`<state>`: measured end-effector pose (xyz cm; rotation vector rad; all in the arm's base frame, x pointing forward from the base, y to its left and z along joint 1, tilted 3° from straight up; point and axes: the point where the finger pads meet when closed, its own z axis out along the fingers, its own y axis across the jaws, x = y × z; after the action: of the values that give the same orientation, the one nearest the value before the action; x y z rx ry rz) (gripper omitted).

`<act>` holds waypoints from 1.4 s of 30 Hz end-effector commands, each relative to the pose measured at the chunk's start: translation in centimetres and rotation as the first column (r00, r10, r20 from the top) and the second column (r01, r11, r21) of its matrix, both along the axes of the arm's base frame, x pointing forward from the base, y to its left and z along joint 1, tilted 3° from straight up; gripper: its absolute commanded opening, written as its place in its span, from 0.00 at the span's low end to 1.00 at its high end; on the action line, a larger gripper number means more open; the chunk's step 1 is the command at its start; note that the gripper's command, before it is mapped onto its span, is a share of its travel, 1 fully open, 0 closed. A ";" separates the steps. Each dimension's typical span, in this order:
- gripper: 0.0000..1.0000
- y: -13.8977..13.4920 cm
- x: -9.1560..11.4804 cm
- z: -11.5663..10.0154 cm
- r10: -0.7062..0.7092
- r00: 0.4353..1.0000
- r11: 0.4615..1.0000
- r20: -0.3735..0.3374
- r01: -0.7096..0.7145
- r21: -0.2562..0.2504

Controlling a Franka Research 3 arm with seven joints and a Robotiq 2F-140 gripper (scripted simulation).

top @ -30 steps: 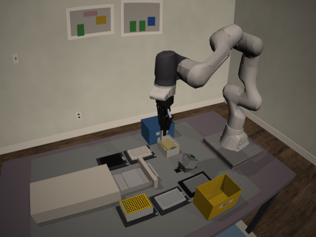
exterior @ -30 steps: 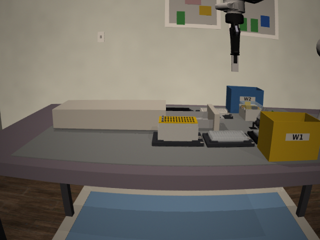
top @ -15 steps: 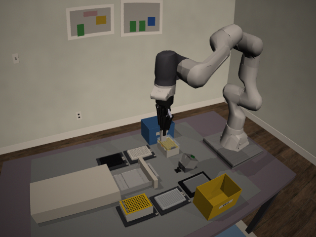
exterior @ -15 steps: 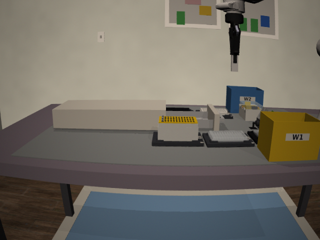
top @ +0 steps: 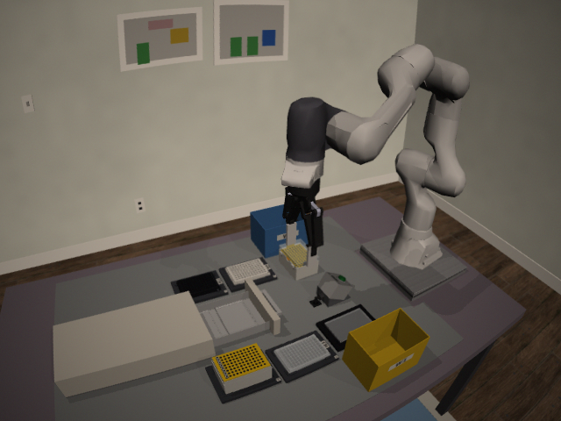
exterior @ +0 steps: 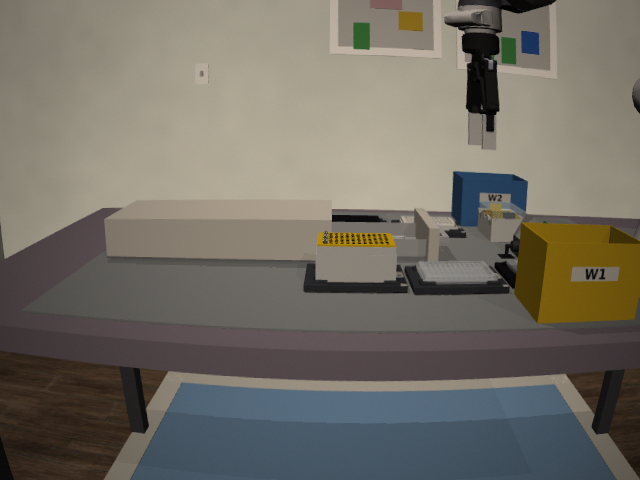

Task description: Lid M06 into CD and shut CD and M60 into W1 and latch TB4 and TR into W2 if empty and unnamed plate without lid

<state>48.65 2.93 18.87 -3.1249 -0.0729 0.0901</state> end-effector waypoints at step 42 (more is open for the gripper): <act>0.66 11.2 -8.6 -5.5 -0.017 1.000 1.000 0.011 0.017 -0.003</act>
<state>40.09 13.51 13.39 -3.1311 -0.1173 0.0903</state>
